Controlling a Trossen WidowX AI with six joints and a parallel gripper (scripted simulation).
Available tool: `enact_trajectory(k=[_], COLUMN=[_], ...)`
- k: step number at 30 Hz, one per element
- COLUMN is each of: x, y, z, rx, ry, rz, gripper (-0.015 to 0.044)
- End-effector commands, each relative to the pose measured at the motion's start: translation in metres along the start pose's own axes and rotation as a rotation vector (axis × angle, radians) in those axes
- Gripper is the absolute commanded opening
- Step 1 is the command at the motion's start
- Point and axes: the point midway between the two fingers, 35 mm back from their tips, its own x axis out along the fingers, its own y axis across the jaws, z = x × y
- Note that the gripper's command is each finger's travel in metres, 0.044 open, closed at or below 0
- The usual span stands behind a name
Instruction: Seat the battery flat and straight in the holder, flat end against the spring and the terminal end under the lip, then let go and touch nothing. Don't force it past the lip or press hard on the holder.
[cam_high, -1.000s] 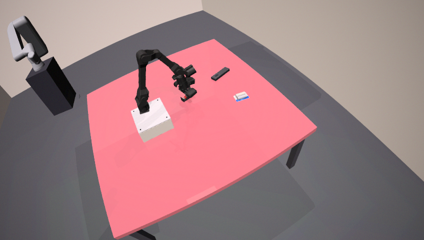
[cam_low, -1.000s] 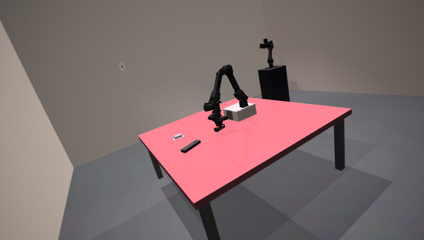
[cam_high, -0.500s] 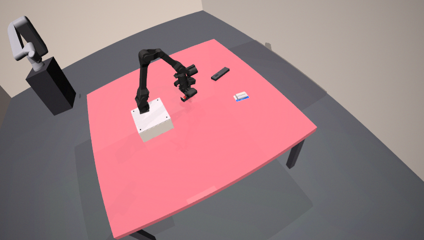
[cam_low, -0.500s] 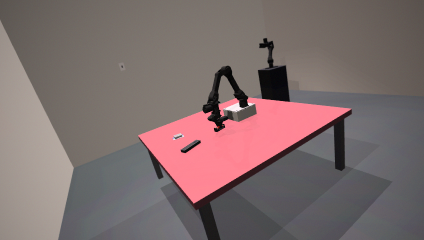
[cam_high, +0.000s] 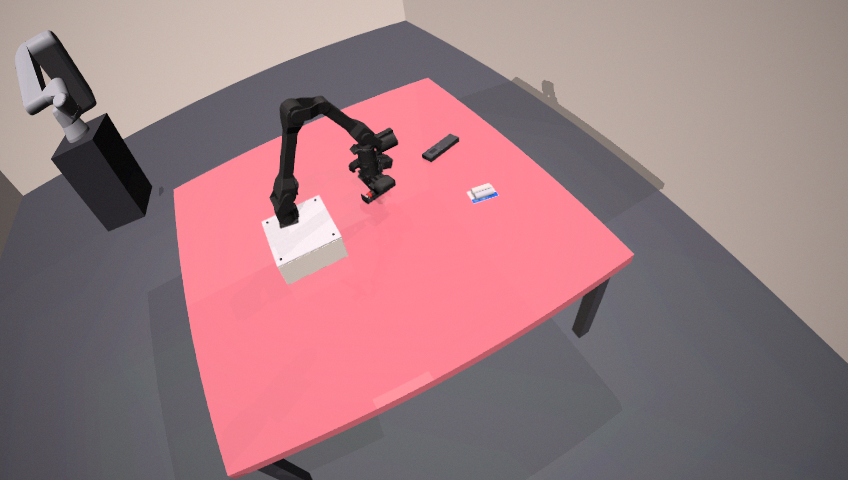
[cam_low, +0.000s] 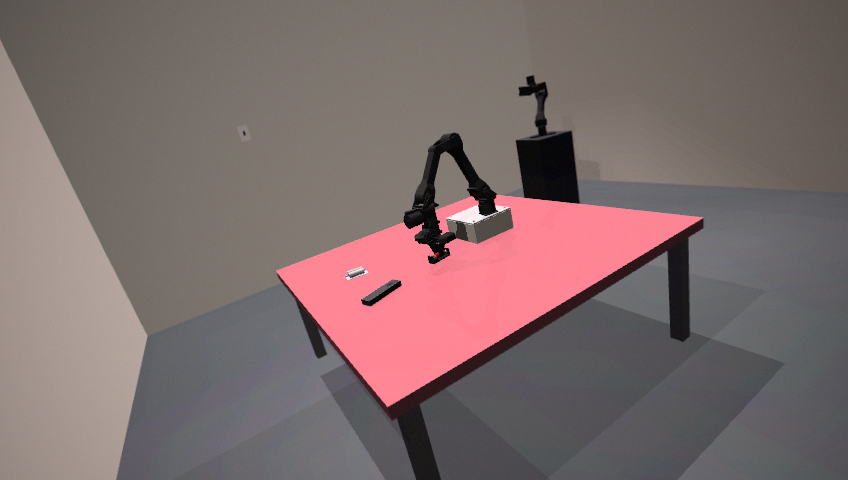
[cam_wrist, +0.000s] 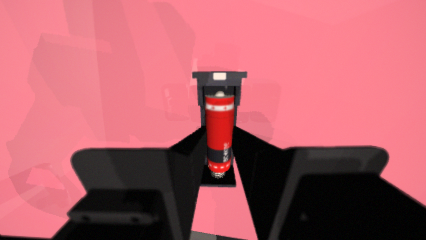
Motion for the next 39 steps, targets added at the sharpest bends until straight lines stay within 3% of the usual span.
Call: enact_trajectory(k=[1, 35, 39], x=[0.002, 0.001, 0.001], y=[0.001, 0.0, 0.0], z=[-0.003, 0.011, 0.011], rx=[0.003, 0.003, 0.003], ry=[0.023, 0.016, 0.016], rz=[0.0, 0.002, 0.002], gripper=[0.007, 0.007, 0.0172])
